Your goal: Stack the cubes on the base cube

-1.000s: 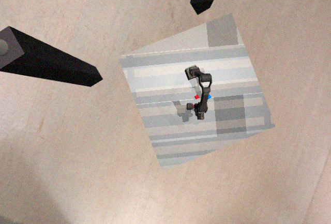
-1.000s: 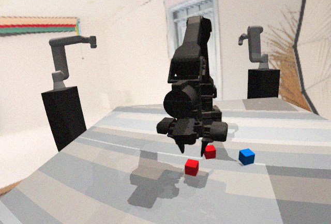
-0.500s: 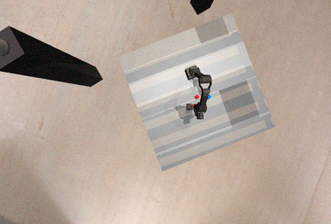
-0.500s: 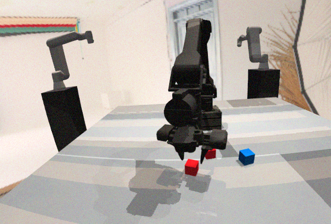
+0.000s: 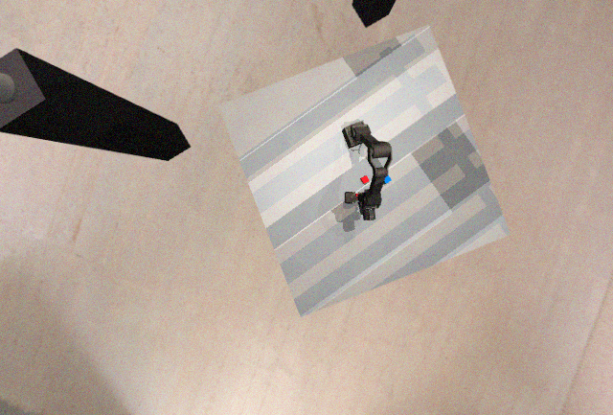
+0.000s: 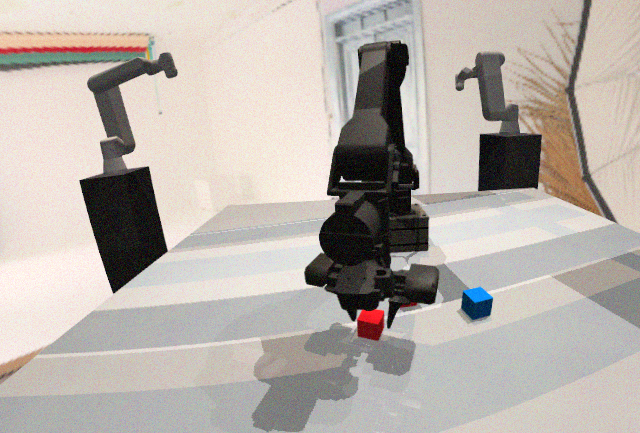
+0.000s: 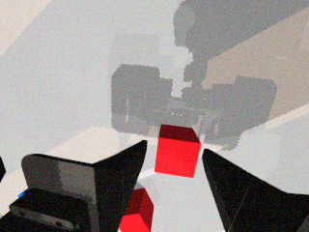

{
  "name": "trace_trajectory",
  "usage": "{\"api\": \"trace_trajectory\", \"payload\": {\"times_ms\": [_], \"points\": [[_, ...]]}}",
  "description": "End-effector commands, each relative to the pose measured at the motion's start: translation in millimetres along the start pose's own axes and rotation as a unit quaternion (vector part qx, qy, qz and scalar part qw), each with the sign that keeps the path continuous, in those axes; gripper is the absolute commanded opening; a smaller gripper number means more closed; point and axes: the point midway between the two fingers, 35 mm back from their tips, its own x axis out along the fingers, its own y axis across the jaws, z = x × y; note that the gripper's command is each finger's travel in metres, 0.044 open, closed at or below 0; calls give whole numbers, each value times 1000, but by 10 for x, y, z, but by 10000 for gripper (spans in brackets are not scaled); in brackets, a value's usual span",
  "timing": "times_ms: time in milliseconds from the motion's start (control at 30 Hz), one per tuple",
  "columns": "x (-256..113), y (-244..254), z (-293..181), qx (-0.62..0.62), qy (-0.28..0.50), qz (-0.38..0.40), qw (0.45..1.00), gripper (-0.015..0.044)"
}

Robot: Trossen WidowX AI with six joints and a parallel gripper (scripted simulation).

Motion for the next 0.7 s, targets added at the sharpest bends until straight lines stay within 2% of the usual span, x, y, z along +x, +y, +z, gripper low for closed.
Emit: {"api": "trace_trajectory", "payload": {"times_ms": [0, 100, 267, 667], "points": [[17, -7, -3, 1, 0, -3, 1000, 186], [17, -7, -3, 1, 0, -3, 1000, 107], [-2, -6, 1, 1, 0, -3, 1000, 105], [-364, 3, 47, 1, 0, -3, 1000, 105]]}}
